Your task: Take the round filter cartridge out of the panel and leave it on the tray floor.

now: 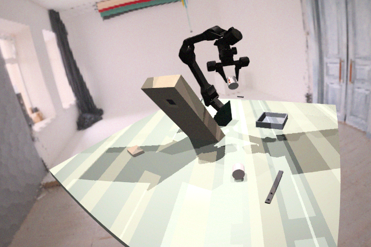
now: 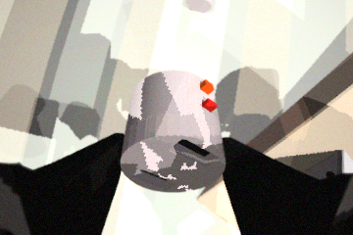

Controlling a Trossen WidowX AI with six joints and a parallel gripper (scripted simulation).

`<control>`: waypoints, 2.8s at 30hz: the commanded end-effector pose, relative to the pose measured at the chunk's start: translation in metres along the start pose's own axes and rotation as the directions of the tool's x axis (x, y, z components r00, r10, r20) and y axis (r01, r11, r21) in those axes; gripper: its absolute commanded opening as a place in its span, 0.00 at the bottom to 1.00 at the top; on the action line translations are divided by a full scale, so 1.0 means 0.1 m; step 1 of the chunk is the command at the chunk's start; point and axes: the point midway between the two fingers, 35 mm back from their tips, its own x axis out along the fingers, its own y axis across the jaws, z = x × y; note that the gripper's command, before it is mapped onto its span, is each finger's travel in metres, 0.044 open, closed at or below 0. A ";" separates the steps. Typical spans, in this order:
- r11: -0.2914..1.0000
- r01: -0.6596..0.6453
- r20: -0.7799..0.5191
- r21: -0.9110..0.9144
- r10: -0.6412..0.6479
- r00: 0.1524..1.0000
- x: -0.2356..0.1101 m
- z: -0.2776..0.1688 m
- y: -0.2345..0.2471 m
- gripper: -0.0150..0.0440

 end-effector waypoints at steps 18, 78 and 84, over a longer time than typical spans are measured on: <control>0.852 -0.244 -0.038 -0.464 0.257 0.966 0.15 -0.18 0.94 0.25; 0.355 -0.443 -0.260 -0.823 0.458 0.850 1.41 -2.32 2.07 0.61; 0.355 -0.443 -0.260 -0.823 0.458 0.850 1.41 -2.32 2.07 0.88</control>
